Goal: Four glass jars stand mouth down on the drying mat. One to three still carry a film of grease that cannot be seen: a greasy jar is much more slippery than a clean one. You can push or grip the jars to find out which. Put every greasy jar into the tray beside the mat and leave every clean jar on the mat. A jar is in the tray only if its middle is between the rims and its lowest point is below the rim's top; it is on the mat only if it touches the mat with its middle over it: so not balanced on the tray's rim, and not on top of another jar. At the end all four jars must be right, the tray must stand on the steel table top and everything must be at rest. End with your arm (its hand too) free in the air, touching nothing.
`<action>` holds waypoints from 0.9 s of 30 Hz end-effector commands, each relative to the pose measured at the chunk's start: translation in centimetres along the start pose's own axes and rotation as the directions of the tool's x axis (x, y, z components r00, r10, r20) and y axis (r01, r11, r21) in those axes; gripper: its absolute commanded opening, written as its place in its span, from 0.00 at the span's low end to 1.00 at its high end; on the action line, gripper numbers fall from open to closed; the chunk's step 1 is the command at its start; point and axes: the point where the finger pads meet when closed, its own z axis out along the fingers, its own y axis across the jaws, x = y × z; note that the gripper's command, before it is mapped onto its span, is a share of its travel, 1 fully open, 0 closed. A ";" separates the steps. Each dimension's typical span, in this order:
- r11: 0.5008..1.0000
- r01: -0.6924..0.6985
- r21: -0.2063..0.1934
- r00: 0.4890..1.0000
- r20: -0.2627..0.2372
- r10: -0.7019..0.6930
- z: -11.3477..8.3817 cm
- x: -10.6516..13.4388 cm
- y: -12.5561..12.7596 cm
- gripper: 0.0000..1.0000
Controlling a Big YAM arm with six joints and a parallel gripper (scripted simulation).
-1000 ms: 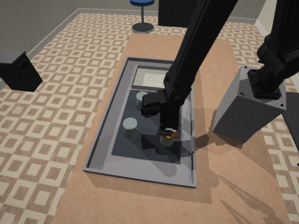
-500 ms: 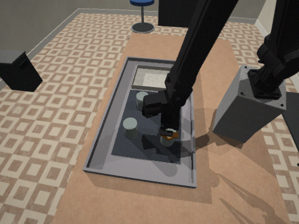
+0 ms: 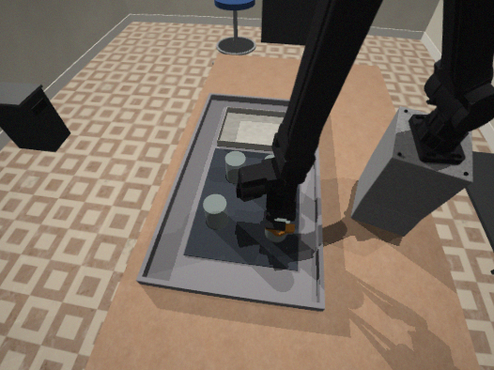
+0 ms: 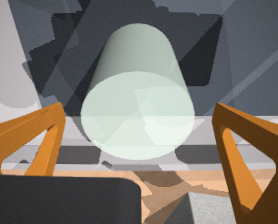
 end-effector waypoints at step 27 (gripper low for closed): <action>1.000 0.004 -0.004 1.000 0.020 -0.004 1.8 -0.8 0.7 0.00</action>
